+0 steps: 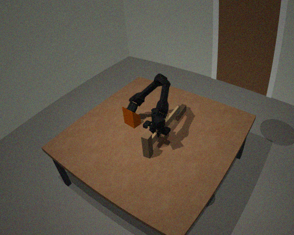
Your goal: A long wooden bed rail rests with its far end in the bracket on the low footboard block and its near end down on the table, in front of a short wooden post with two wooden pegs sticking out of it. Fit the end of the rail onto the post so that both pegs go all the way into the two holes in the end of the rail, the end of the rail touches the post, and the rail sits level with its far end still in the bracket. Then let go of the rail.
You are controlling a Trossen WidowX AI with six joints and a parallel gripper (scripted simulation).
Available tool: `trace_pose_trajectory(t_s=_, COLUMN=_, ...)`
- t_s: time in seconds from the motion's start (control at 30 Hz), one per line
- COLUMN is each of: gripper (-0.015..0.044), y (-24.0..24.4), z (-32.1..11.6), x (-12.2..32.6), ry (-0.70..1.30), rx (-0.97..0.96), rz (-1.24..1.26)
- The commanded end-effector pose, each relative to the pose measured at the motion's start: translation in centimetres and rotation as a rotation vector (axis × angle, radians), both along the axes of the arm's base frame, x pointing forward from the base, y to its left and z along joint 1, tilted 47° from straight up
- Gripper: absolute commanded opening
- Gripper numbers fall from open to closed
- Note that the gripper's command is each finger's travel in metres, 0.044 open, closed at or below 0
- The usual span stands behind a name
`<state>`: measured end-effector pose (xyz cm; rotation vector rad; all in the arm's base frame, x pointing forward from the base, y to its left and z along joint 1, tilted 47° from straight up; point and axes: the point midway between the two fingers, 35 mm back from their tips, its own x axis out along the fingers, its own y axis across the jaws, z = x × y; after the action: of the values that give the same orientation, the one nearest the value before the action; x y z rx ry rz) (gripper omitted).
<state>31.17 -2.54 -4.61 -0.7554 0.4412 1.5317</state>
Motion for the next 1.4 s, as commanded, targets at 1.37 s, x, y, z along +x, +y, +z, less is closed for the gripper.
trace_pose_trajectory(t_s=1.37, gripper=0.0, y=-1.23, z=-0.9, x=0.41, ry=-0.006, rx=-0.002, rz=-0.003)
